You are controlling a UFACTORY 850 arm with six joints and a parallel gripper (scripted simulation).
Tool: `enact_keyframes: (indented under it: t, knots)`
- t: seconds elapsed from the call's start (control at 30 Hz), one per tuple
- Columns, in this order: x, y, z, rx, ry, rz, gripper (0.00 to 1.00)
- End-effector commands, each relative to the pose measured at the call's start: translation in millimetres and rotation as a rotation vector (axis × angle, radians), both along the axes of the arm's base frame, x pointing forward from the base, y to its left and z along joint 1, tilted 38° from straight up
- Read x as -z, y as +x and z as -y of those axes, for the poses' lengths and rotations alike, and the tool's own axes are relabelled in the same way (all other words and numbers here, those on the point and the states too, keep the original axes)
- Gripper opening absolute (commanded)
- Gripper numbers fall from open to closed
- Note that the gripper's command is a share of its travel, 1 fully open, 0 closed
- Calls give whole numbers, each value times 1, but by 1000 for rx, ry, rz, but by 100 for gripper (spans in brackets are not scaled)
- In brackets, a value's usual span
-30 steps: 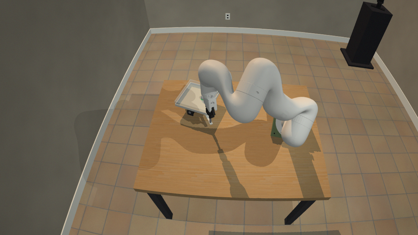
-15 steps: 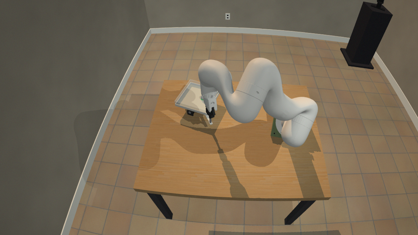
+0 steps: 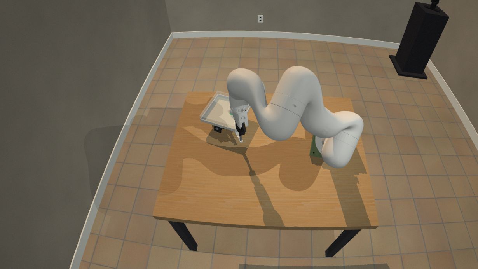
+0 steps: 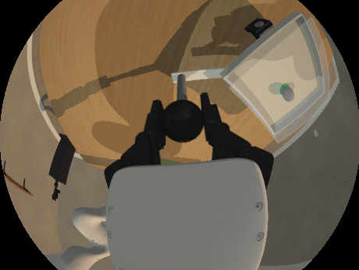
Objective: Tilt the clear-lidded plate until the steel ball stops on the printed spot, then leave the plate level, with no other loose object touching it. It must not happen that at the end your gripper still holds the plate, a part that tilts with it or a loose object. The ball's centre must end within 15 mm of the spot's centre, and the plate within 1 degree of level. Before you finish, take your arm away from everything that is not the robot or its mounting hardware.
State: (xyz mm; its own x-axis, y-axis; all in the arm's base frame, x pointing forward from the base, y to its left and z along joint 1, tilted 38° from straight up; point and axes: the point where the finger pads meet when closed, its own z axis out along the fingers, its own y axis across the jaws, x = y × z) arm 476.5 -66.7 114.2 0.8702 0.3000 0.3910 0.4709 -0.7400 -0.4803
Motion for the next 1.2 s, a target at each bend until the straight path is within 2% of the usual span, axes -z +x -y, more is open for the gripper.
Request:
enact_keyframes:
  t: [0.0,0.83,0.87,1.17]
  knots:
    - [0,0,0,0,-1,0,0]
    - [0,0,0,0,-1,0,0]
    - [0,0,0,0,-1,0,61]
    - [0,0,0,0,-1,0,61]
